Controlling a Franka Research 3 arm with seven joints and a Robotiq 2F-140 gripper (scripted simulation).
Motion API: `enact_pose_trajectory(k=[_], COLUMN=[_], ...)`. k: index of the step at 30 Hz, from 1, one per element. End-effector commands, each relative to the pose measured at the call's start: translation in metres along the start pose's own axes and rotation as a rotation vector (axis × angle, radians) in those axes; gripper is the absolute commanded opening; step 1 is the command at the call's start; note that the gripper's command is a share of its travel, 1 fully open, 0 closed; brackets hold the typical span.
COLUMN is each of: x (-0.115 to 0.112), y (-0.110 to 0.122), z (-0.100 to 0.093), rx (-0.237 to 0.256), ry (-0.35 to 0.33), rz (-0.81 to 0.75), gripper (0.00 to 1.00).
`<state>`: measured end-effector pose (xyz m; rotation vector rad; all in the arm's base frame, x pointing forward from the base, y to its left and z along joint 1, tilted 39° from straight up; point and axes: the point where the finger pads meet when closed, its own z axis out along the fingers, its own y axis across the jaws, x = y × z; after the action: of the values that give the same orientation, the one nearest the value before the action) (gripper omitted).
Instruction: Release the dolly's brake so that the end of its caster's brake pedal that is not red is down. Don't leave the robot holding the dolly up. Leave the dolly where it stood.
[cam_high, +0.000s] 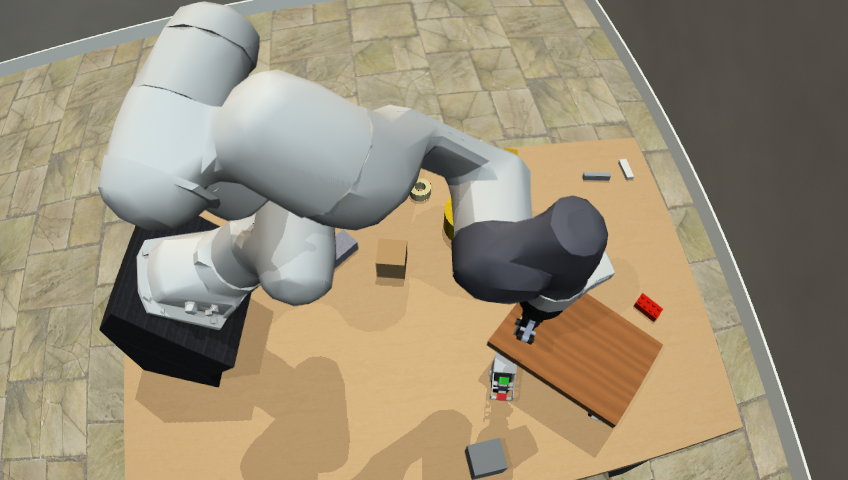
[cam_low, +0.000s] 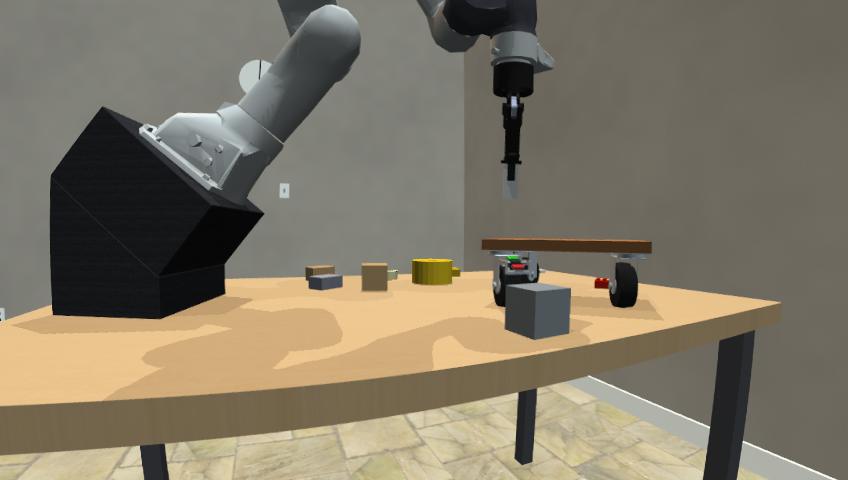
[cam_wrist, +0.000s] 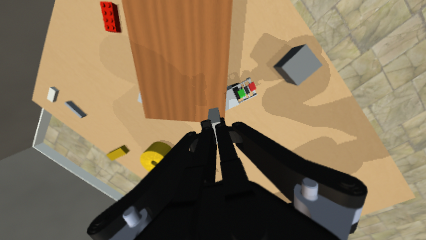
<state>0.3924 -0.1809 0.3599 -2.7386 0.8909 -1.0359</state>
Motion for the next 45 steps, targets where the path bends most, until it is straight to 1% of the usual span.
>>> enact_pose_trajectory(k=[1,15,16,23,25,27,45], x=[-0.002,-0.002,0.0,0.0,0.002,0.002,0.002], y=[0.008,0.008,0.024,0.024,0.044,0.05,0.05], z=[0.0,0.0,-0.003,-0.003,-0.008,-0.009,-0.009], rx=[-0.017,-0.017,-0.056,-0.056,-0.104,-0.12,-0.121], ry=[0.0,0.0,0.009,0.009,0.017,0.018,0.018], rz=[-0.085,-0.085,-0.159,-0.159,-0.248,-0.276,-0.277], gripper=[0.0,0.0,0.0,0.0,0.0,0.0,0.0])
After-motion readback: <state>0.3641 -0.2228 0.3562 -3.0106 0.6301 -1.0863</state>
